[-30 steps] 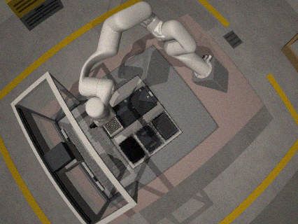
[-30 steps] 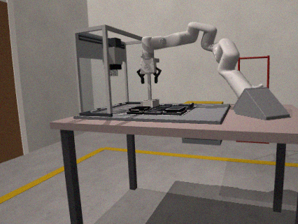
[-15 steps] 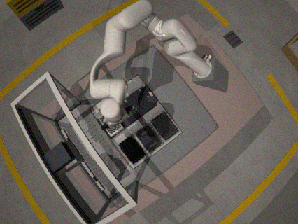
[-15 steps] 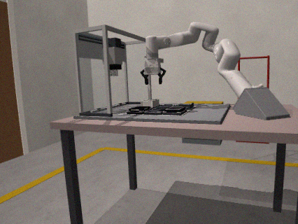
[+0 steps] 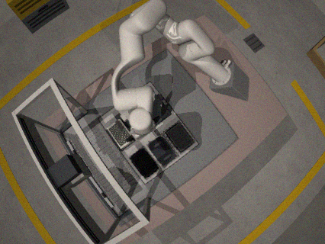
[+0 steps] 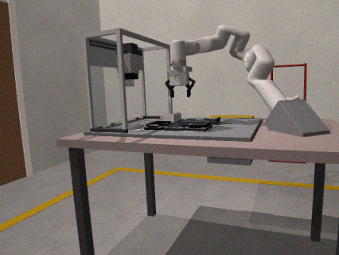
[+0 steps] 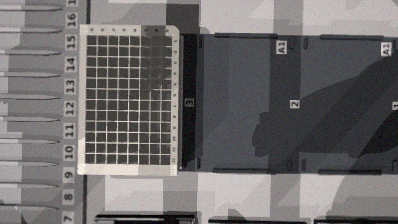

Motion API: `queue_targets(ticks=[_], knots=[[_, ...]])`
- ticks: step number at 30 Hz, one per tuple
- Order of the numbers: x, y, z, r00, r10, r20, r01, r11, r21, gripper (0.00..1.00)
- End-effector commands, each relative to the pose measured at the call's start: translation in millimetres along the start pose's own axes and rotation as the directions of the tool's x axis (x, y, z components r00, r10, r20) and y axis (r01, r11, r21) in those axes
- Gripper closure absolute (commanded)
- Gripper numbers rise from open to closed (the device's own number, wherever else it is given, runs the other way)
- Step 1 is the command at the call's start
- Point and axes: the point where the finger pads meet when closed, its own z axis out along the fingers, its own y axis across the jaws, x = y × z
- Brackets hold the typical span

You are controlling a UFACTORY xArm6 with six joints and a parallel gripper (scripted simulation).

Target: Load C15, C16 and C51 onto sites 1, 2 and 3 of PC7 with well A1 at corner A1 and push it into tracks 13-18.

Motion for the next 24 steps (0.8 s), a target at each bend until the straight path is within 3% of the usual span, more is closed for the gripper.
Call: queue_targets(ticks=[1, 24], knots=[[-12.8, 14.3, 0.8, 1.000, 0.002, 0.002, -0.002, 1.000, 0.003, 0.00], [-73.3, 87.2, 10.3, 1.000, 0.002, 0.002, -0.002, 1.000, 0.002, 0.00]])
